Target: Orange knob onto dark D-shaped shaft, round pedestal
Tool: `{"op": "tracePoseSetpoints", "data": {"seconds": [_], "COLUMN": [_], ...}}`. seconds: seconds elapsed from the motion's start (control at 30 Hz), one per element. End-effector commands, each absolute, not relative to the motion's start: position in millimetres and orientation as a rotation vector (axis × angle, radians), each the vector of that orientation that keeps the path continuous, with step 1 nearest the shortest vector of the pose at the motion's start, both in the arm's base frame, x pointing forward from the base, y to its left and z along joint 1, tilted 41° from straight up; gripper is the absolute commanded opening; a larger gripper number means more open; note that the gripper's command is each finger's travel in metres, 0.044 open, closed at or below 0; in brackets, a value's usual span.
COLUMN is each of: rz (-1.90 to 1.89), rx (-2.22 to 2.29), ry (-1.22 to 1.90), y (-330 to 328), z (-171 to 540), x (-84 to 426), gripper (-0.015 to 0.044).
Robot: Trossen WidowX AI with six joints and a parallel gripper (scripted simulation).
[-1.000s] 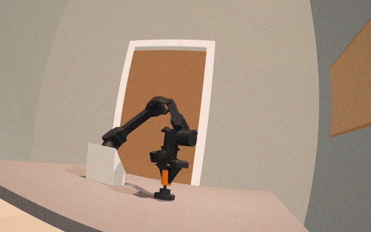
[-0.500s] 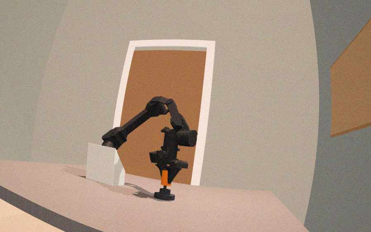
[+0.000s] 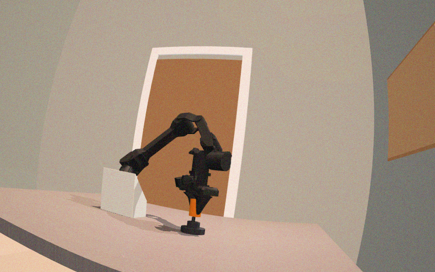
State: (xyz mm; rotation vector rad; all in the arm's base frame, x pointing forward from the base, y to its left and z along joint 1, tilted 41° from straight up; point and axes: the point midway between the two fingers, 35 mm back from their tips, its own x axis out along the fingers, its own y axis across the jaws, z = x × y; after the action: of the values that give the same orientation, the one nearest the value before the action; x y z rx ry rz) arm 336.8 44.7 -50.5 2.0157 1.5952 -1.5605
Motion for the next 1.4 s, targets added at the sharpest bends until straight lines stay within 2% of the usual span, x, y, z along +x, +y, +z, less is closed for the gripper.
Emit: {"op": "tracePoseSetpoints", "data": {"seconds": [0.0, 0.93, 1.17, 1.37], "rz": [-1.672, -1.675, -1.899, -1.911], "rx": [2.064, 2.065, 2.155, 2.159], "ry": [1.546, 1.545, 1.431, 1.424], "y": [45.3, 44.5, 45.0, 45.9], "z": [-51.7, -50.0, -51.3, -52.8], "x": [336.7, 336.8, 337.0, 335.8], "gripper": [0.0000, 0.0000, 0.0000, 0.0000]}}
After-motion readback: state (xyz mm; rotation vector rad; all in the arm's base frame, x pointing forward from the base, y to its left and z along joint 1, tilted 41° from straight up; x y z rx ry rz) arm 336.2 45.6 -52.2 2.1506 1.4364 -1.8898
